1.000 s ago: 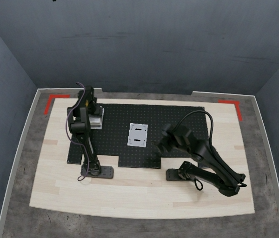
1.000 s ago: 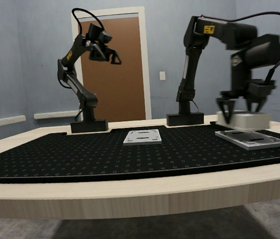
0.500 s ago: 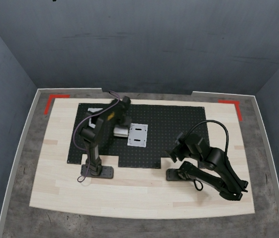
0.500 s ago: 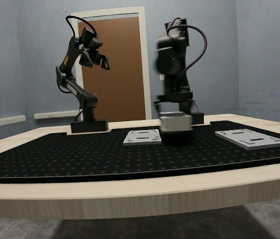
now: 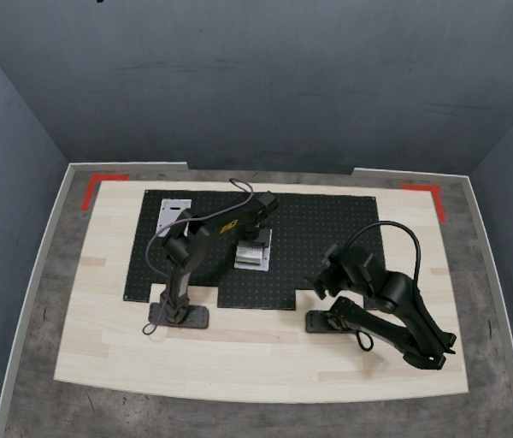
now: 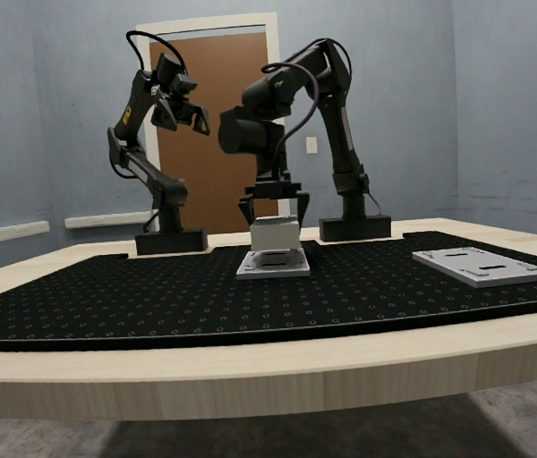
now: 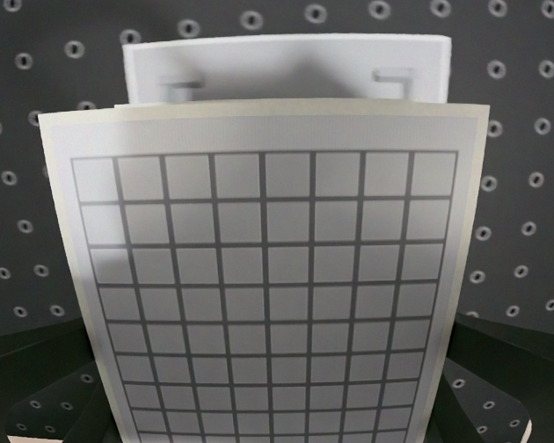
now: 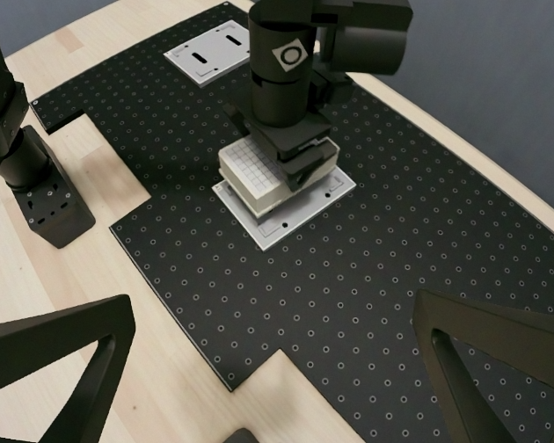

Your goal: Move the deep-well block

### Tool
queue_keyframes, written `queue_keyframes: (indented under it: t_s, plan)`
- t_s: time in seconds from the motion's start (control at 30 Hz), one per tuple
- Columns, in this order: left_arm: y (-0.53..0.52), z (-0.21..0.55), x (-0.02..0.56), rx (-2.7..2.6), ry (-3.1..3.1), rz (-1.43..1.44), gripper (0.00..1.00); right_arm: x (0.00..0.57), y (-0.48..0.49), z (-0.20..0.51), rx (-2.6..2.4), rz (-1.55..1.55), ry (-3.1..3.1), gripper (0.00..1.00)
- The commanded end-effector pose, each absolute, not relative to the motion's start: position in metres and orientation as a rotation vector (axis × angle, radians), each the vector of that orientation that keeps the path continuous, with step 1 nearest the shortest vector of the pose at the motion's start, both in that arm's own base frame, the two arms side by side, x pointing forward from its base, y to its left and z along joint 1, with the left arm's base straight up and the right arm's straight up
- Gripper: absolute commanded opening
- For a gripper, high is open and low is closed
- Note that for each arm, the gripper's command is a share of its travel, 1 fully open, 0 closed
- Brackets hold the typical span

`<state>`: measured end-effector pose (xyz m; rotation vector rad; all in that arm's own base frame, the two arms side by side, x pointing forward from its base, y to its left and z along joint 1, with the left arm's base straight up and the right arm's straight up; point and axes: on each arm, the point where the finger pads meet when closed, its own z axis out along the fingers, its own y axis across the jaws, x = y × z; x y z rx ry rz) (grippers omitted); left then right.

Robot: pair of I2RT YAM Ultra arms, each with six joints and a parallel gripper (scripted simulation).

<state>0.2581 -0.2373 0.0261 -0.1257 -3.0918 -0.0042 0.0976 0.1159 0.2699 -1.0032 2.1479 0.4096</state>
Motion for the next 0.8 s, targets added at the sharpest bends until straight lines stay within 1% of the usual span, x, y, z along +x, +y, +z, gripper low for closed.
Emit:
queue_keyframes:
  t_s: [0.0, 0.23, 0.77]
  plan:
    - [-0.250, 0.041, 0.267, -0.116, -3.143, 0.036, 0.81, 0.095, 0.108, 0.283, -0.964, 0.421, 2.118, 1.00]
    - [-0.249, 0.020, 0.269, -0.106, -3.143, 0.036, 0.81, 0.097, 0.111, 0.281, -0.975, 0.421, 2.122, 1.00]
    - [-0.248, 0.017, 0.271, -0.085, -3.159, 0.032, 0.81, 0.097, 0.111, 0.281, -0.975, 0.421, 2.122, 1.00]
